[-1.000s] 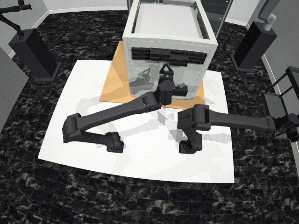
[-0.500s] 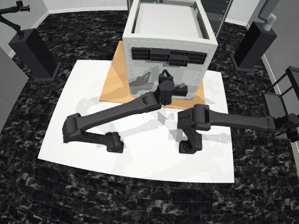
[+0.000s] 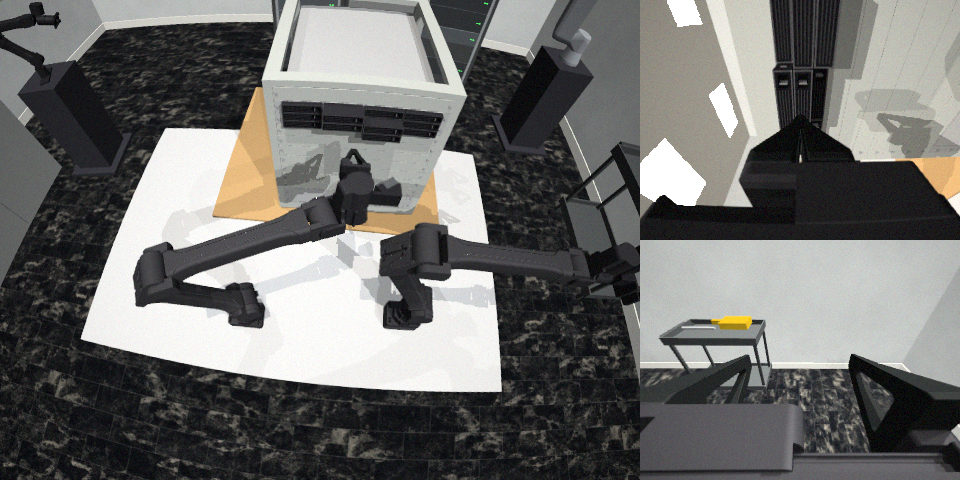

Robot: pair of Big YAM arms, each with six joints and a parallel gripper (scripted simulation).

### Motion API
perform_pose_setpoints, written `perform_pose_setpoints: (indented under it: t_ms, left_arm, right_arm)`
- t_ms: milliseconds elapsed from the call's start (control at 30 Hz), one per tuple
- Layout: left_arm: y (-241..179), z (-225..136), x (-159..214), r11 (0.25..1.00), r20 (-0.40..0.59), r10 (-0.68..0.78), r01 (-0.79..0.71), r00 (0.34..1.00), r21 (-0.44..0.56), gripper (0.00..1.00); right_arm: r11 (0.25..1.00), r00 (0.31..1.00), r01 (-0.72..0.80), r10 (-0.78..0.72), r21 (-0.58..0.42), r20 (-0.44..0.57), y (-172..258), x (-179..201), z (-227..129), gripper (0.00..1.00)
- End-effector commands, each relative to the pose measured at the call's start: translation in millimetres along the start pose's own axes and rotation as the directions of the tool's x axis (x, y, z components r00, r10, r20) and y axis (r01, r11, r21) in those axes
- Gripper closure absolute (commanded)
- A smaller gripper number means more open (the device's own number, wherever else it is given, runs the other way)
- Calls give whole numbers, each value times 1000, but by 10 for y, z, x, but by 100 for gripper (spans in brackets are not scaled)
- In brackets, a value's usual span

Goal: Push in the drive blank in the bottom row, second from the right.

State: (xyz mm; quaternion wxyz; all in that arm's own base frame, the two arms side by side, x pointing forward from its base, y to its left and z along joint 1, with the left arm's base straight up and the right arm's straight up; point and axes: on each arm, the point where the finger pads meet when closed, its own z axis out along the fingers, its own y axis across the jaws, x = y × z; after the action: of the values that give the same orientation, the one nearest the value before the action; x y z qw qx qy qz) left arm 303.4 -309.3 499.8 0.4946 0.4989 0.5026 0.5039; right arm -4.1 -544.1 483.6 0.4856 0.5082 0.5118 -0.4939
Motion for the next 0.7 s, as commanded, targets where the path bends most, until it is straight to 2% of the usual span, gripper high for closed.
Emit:
perform_pose_setpoints:
  t_ms: [0,333,667]
  left_arm:
    - [332,-16,1,998,4,-59,59,998,-27,100]
    - [294,-10,-214,997,9,-71,71,997,-30,100]
    - [-29,67,-887,997,10,-71,71,997,-27,100]
  right_arm:
    - [1000,999,-12,12,-4,41,30,-170,1,0]
    - [1000,999,-12,12,-4,41,30,-170,1,0]
    - [1000,999,-12,12,-4,41,30,-170,1,0]
